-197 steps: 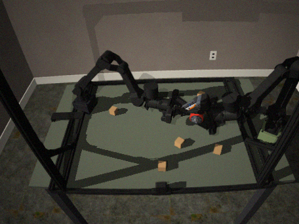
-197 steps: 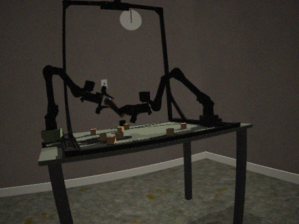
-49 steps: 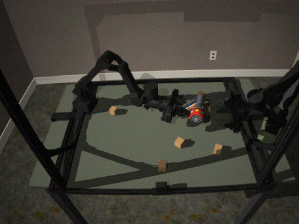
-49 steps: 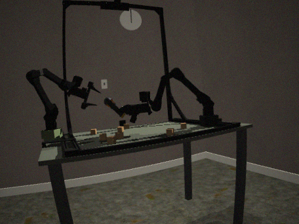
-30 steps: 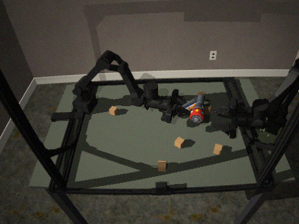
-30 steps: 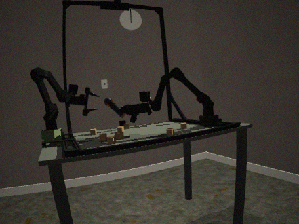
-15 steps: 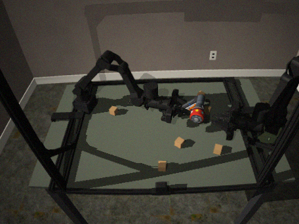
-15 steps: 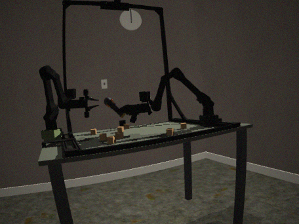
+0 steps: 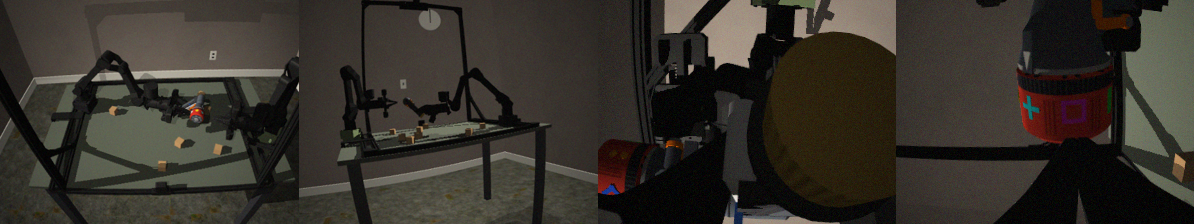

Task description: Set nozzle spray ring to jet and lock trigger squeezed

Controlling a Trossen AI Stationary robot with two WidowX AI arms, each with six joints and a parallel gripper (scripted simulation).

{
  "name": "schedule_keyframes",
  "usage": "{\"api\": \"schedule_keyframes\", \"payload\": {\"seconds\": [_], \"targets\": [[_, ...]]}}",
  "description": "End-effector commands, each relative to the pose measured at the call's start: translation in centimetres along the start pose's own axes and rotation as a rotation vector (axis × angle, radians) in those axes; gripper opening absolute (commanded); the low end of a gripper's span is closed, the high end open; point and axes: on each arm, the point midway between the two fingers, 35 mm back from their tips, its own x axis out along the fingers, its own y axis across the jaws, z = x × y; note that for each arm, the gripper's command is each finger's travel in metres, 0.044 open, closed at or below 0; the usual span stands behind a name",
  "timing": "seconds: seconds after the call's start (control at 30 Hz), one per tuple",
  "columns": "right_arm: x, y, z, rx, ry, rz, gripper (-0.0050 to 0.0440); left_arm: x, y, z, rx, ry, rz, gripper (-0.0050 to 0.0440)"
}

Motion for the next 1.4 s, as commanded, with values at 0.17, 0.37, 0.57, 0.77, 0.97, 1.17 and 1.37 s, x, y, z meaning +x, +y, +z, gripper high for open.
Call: {"api": "schedule_keyframes", "payload": {"seconds": [0.17,0.37,0.57,0.77,0.97,1.17,1.37], "targets": [[0.0,-0.01,0.0,0.0,0.0,0.0,0.0096,0.16,-0.06,-0.75,-0.002,0.023,-0.003,0.0],[0.0,-0.01,0.0,0.0,0.0,0.0,0.0192,0.16,-0.06,-0.75,-0.002,0.023,-0.003,0.0],[0.12,-0.02,0.01,0.0,0.0,0.0,0.0336,0.16,-0.06,-0.75,-0.002,0.023,-0.003,0.0],[-0.03,-0.04,0.06,-0.001,0.0,0.0,0.0192,0.16,-0.06,-0.75,-0.002,0.023,-0.003,0.0],[-0.03,-0.04,0.06,-0.001,0.0,0.0,0.0096,0.16,-0.06,-0.75,-0.002,0.023,-0.003,0.0],[-0.03,-0.04,0.06,-0.001,0.0,0.0,0.0,0.16,-0.06,-0.75,-0.002,0.023,-0.003,0.0],[-0.03,-0.04,0.06,-0.001,0.0,0.0,0.0,0.16,-0.06,-0.75,-0.002,0.023,-0.003,0.0]]}}
